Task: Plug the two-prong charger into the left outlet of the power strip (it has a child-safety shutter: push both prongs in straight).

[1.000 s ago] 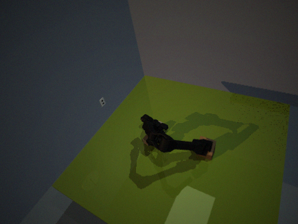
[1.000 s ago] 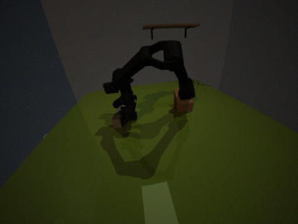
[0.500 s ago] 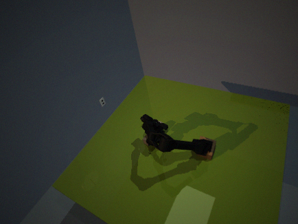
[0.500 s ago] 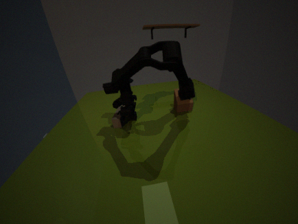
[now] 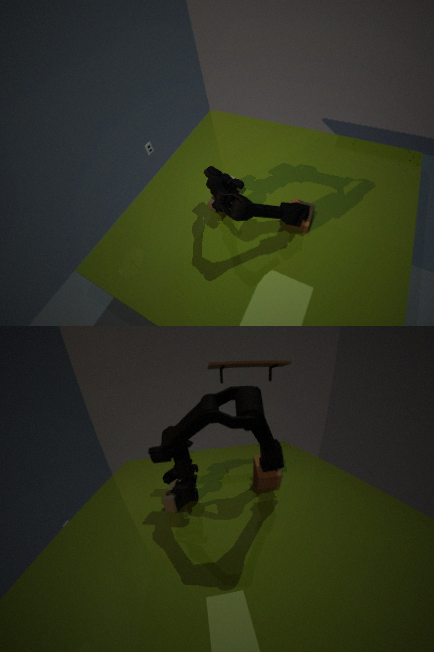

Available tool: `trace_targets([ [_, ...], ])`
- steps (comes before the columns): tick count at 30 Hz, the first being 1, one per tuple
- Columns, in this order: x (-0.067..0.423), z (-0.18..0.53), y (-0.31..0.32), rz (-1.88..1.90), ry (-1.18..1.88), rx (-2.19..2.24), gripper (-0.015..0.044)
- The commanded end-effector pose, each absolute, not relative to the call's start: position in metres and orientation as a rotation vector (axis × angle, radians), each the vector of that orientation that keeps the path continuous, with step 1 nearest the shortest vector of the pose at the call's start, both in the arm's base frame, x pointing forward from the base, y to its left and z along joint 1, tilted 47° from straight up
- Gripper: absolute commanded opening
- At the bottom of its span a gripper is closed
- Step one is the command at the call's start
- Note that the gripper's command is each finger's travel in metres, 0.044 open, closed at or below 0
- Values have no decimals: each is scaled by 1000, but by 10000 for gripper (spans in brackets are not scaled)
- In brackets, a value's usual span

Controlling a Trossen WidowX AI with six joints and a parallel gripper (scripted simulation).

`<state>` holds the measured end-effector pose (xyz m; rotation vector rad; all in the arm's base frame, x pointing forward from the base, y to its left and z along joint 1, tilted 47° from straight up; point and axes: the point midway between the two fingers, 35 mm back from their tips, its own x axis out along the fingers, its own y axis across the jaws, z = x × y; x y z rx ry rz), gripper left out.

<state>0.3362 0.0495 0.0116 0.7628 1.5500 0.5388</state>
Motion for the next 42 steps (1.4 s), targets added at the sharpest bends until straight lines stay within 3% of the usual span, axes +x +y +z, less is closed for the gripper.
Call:
trace_targets([
  [1, 337, 11, 50, 538, 1554, 773, 0],
  [42, 342, 11, 49, 538, 1554, 773, 0],
])
